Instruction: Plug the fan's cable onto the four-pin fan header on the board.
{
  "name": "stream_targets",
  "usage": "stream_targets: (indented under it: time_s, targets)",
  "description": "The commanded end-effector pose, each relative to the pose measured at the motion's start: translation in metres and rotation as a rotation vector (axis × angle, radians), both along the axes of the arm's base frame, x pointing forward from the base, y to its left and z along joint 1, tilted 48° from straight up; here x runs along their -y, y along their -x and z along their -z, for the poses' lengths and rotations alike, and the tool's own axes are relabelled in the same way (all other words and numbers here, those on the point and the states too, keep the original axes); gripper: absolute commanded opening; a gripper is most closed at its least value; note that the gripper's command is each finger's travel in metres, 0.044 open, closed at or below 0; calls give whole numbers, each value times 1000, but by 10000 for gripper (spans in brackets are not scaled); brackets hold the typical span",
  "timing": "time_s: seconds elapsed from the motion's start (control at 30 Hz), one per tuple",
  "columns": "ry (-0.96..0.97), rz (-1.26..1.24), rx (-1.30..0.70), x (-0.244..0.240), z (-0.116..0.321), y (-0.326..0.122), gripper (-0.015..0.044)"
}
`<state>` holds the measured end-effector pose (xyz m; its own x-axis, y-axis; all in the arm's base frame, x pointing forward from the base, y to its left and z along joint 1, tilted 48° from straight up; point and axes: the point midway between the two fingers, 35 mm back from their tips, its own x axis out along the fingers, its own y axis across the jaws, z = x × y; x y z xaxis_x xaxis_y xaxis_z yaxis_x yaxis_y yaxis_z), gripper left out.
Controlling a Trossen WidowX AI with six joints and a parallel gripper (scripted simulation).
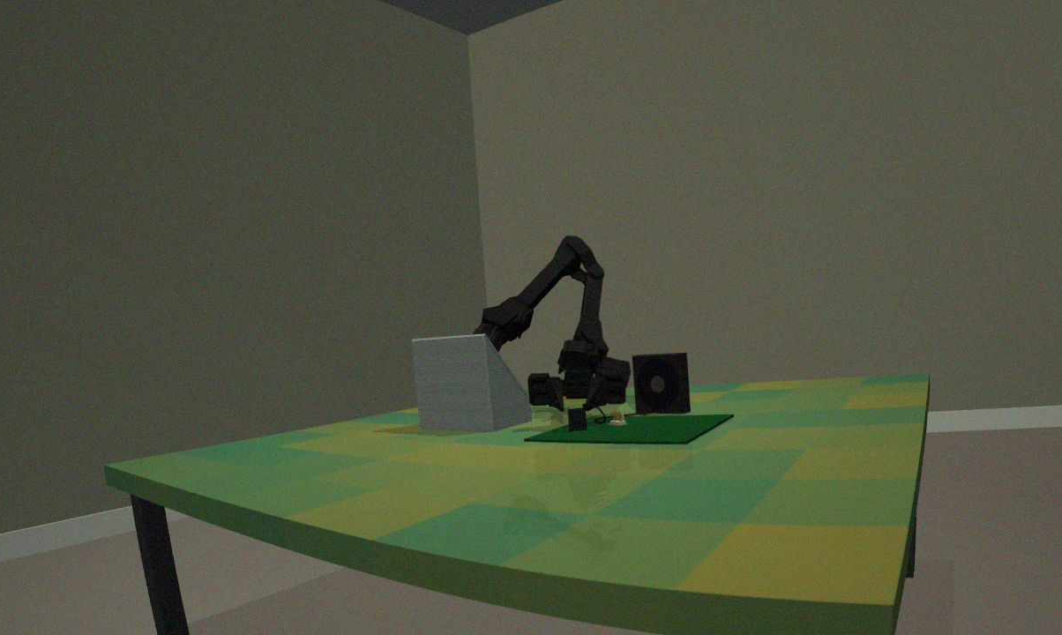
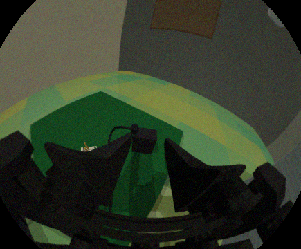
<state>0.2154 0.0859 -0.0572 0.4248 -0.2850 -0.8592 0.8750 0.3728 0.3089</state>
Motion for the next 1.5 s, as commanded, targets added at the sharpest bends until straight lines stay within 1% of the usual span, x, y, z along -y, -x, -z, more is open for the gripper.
stream_targets:
  time_s: [0.0,0.8,0.9,1.17,1.47]
  targets:
    - [-19,0,28,-8,-14,-3,205]
    - [-21,-1,30,-9,-83,29,205]
    - [-21,-1,26,-8,-87,31,205]
    - [-37,-41,-165,1,-71,36,205]
    - [-120,-100,-369,7,-56,41,205]
